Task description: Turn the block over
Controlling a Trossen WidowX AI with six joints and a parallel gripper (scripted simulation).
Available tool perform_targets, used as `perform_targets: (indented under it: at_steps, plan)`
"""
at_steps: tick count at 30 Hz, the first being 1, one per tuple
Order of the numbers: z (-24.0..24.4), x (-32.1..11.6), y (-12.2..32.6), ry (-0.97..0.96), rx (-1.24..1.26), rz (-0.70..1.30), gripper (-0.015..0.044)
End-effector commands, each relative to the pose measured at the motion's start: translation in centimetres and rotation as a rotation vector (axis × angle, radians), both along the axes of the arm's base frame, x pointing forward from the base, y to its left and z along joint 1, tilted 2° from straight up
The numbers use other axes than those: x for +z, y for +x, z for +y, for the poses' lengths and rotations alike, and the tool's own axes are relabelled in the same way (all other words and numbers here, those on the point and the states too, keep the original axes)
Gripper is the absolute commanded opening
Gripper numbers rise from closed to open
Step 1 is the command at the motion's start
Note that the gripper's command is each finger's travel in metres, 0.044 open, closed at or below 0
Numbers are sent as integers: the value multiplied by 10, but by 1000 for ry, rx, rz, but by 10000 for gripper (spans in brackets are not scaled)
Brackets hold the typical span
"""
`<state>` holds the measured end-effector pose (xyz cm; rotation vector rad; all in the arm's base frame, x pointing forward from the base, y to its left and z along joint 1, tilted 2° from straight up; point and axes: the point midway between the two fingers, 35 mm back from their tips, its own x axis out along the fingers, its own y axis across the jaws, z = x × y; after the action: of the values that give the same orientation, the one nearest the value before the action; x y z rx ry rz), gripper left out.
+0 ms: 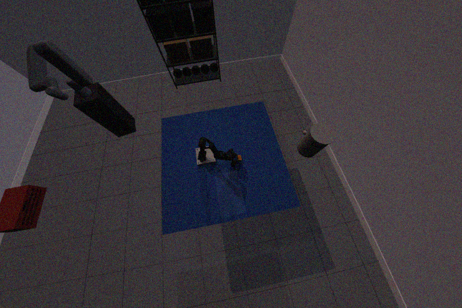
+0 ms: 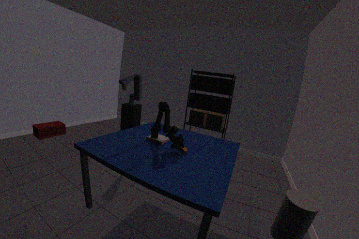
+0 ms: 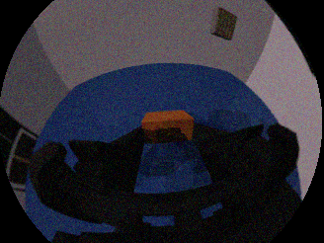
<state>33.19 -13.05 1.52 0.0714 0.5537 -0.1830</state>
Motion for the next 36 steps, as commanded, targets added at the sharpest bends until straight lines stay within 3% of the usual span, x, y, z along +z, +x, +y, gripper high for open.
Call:
perform_targets:
  at_steps: [1,9,29,36]
  plan:
    - [6,-7,-10,6,3,-38,0]
    - [12,-2,-20,-16,7,-133,0]
    - [12,2,-21,-21,7,-156,0]
    - [12,2,-21,-21,7,-156,184]
